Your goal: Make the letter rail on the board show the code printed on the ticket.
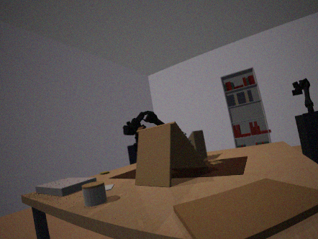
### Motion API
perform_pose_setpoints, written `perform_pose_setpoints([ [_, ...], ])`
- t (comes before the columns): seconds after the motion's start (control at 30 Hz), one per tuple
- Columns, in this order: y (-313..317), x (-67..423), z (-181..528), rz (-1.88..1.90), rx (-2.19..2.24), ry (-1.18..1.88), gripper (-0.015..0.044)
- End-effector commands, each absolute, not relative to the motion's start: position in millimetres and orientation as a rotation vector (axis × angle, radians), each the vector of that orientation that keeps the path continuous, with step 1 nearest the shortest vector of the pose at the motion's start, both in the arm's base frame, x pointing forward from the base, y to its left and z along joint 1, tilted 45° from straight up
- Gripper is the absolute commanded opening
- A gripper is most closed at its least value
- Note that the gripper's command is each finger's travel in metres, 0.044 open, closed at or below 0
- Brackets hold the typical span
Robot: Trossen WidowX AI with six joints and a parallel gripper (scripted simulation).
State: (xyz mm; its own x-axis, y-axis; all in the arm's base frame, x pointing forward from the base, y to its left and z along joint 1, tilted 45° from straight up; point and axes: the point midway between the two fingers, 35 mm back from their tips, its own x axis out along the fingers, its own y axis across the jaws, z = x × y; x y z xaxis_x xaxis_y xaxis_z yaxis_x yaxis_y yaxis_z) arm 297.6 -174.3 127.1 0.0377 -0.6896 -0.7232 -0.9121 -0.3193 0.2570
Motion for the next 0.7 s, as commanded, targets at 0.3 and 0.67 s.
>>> perform_pose_setpoints([
  [0.3, -206, 270, 120, 1.407, -2.035, 1.714, 0.0340],
  [0.67, -228, 268, 97, 1.406, -2.036, 1.716, 0.0340],
])
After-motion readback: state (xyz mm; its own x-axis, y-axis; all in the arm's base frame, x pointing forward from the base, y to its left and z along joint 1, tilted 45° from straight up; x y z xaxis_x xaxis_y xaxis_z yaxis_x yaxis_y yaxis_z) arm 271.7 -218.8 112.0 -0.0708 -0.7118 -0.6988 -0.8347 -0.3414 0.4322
